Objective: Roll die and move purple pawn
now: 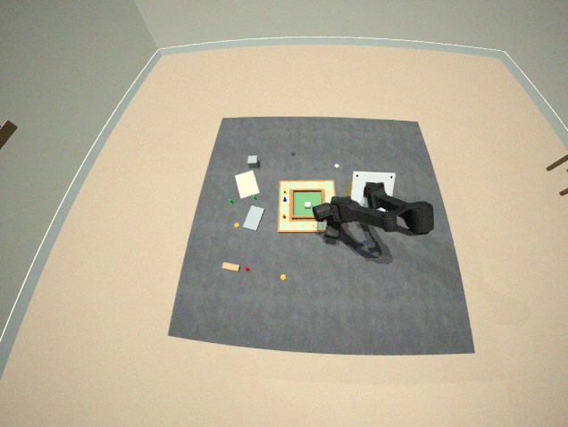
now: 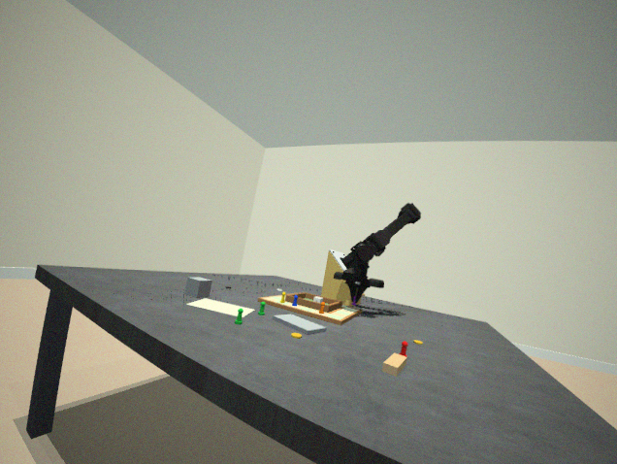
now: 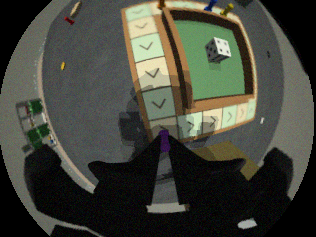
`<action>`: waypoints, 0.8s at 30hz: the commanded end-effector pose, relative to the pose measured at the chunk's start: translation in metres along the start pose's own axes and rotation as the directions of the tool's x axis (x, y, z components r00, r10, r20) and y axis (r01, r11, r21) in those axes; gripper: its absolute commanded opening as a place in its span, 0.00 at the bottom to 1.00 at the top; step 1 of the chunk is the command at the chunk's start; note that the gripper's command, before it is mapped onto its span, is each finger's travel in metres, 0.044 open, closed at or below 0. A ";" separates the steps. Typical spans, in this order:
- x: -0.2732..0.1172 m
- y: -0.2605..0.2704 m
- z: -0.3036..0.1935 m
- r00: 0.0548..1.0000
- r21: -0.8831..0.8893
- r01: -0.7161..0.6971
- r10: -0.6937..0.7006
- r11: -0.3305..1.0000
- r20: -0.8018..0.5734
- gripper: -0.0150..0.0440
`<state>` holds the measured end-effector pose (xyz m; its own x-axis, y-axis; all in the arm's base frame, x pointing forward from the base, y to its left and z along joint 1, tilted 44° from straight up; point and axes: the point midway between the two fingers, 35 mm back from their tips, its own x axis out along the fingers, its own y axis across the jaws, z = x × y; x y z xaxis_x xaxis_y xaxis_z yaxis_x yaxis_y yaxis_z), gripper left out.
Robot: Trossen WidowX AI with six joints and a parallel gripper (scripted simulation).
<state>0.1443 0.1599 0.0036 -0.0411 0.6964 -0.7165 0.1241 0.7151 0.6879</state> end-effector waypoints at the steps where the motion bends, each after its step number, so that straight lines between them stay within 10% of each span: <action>1: 0.006 -0.002 -0.001 1.000 0.009 0.007 -0.007 1.000 -0.005 0.25; 8: 0.016 -0.002 -0.002 1.000 0.009 0.006 -0.006 1.000 -0.005 0.25; 24: -0.037 0.000 0.001 1.000 0.008 0.008 -0.008 1.000 -0.004 0.97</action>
<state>0.1460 0.1499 0.0085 -0.0495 0.6847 -0.7272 0.1380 0.7258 0.6739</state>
